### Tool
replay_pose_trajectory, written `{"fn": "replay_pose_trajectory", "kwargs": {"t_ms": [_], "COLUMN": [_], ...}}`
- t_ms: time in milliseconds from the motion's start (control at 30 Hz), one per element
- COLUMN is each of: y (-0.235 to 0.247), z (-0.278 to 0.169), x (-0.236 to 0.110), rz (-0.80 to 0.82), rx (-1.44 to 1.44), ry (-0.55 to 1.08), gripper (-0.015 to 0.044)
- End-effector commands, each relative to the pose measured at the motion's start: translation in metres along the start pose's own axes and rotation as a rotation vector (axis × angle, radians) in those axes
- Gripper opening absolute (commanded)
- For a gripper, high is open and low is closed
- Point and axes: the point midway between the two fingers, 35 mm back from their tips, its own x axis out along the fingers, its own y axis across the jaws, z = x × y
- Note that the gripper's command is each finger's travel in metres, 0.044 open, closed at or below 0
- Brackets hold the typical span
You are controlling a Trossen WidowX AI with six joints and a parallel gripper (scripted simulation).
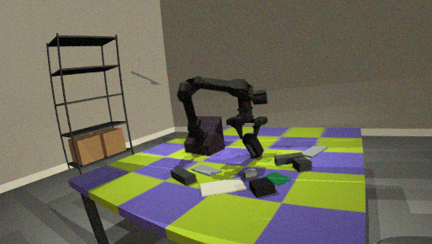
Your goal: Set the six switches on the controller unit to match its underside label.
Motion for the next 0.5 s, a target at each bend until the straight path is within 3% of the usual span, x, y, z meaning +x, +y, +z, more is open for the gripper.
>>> {"fn": "replay_pose_trajectory", "kwargs": {"t_ms": [0,467], "y": [-0.0014,-0.0013], "z": [0.0031,0.0123], "x": [0.0044,0.0101], "rz": [-0.006,-0.006], "rx": [-0.006,-0.006], "ry": [-0.003,-0.004], "gripper": [0.0337,0.0337]}}
